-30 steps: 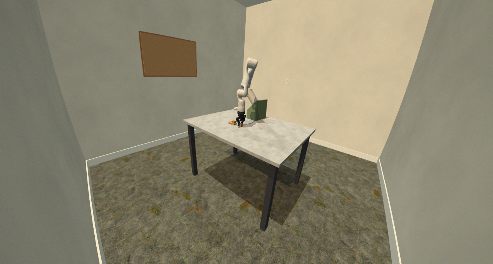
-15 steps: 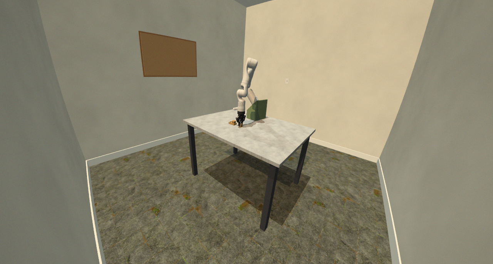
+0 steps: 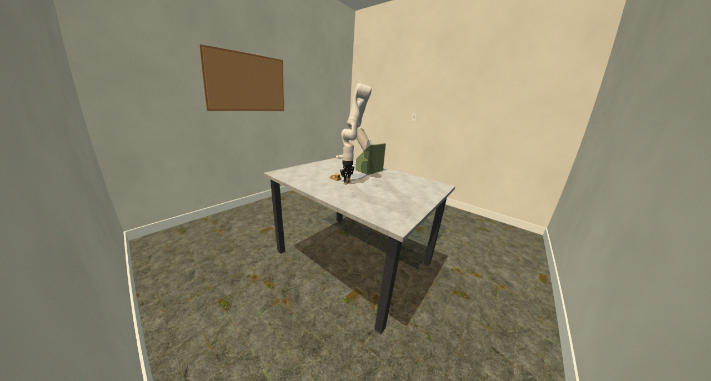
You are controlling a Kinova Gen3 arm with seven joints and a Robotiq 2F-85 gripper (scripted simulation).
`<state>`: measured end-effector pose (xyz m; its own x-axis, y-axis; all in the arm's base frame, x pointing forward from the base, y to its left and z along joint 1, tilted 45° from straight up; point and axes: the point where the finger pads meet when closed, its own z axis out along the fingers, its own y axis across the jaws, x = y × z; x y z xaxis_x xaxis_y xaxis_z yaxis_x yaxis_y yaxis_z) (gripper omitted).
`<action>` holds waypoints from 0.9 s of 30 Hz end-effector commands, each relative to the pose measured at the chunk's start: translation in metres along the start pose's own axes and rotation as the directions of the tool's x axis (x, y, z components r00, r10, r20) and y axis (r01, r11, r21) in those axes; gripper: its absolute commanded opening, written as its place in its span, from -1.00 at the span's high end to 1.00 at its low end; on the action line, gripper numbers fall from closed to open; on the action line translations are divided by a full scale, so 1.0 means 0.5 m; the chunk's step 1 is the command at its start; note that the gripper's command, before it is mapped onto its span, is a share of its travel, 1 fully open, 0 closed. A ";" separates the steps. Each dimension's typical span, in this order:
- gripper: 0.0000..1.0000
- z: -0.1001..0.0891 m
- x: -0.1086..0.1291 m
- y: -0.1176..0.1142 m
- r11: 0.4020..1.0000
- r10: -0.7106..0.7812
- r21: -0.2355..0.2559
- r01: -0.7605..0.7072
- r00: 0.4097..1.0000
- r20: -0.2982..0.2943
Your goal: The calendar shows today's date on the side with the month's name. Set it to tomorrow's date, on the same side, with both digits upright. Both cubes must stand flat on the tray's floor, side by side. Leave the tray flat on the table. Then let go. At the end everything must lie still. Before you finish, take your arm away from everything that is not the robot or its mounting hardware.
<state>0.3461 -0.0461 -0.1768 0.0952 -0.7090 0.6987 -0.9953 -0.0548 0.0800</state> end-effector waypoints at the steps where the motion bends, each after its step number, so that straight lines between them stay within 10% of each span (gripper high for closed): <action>1: 0.43 -0.001 0.000 -0.001 1.000 0.000 0.001 0.000 1.000 0.001; 10: 0.43 -0.015 0.000 -0.001 1.000 0.000 0.001 0.000 1.000 0.001; 27: 0.43 -0.194 0.000 -0.001 1.000 0.000 0.001 0.000 1.000 0.001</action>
<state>0.3457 0.0116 -0.1121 0.0905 -0.7030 0.7054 -0.9954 -0.0421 0.0858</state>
